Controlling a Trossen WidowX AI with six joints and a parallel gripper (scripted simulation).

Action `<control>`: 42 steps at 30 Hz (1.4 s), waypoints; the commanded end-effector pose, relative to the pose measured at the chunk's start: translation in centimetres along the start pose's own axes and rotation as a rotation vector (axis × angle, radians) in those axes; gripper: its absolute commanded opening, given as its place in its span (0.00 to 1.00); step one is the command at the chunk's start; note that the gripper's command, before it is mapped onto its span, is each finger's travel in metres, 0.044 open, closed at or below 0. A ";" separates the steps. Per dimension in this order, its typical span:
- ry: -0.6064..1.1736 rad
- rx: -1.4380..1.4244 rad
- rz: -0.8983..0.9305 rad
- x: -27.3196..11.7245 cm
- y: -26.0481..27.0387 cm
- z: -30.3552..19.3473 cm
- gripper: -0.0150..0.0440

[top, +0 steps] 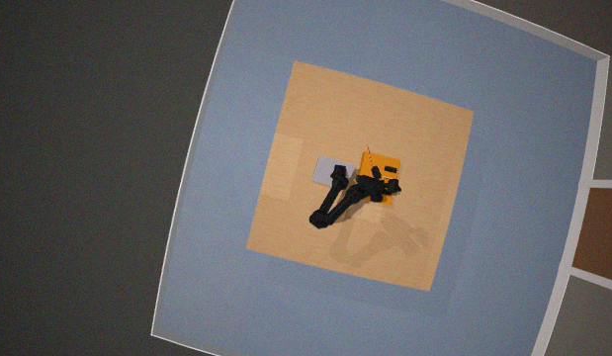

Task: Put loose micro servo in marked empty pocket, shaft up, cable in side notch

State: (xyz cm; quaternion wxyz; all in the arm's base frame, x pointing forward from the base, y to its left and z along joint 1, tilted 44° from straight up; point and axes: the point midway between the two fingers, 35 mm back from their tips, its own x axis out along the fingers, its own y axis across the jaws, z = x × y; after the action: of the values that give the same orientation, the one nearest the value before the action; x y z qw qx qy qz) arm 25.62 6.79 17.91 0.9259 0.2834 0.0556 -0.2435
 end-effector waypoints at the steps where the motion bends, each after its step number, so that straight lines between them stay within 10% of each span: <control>1: 0.027 -0.135 -0.019 0.4 0.1 -0.7 1.00; 42: 0.446 -1.448 -0.113 3.9 -3.0 -7.3 1.00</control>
State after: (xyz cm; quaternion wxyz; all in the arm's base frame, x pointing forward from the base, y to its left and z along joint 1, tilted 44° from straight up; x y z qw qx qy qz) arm 27.78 7.11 9.97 0.8560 -0.3188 0.3794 -0.1470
